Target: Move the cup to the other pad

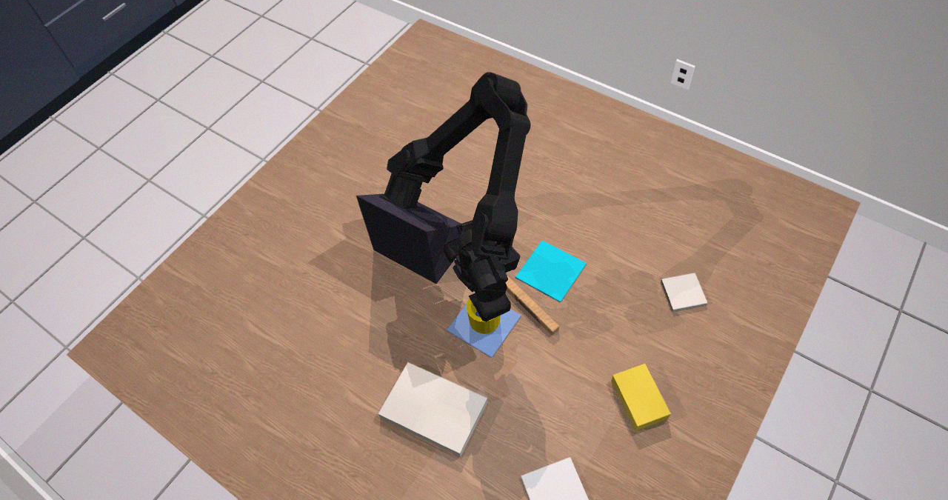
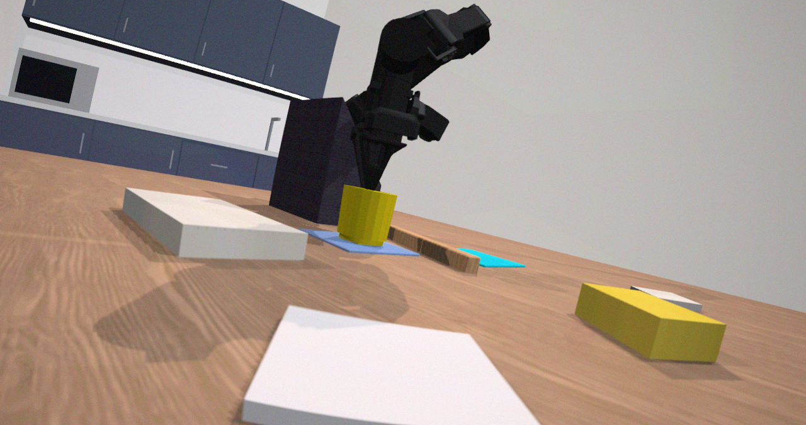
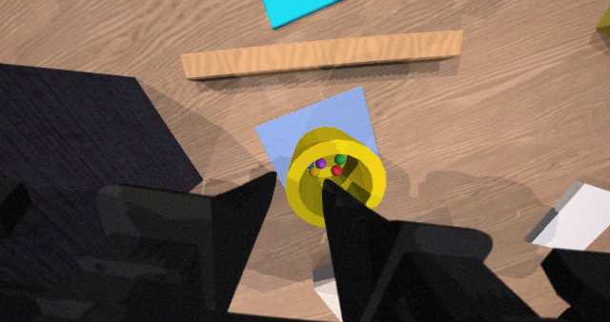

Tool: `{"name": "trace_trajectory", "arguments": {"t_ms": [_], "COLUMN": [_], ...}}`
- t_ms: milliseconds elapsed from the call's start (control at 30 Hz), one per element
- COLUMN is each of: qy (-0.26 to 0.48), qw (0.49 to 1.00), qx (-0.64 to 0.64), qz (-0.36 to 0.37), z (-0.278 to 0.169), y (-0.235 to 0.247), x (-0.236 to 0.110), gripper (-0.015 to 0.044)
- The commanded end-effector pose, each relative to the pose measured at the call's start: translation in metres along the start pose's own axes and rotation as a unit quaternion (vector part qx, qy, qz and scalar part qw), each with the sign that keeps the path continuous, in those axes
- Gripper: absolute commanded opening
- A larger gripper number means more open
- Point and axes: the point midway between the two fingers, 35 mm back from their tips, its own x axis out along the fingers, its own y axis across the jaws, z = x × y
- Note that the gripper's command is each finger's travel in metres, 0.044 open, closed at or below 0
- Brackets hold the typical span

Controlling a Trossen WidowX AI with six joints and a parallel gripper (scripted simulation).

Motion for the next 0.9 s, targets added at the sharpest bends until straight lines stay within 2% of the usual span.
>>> {"name": "trace_trajectory", "arguments": {"t_ms": [0, 667, 700, 867], "qy": [-0.003, -0.005, -0.002, -0.002], "qw": [1.000, 1.000, 1.000, 1.000], "qx": [0.005, 0.005, 0.001, 0.001], "qz": [0.004, 0.005, 0.003, 0.003], "z": [-0.001, 0.000, 0.001, 0.001], "y": [0.003, 0.005, 0.003, 0.003], "x": [0.008, 0.033, 0.031, 0.031], "gripper": [0.0167, 0.0167, 0.0140, 0.0107]}}
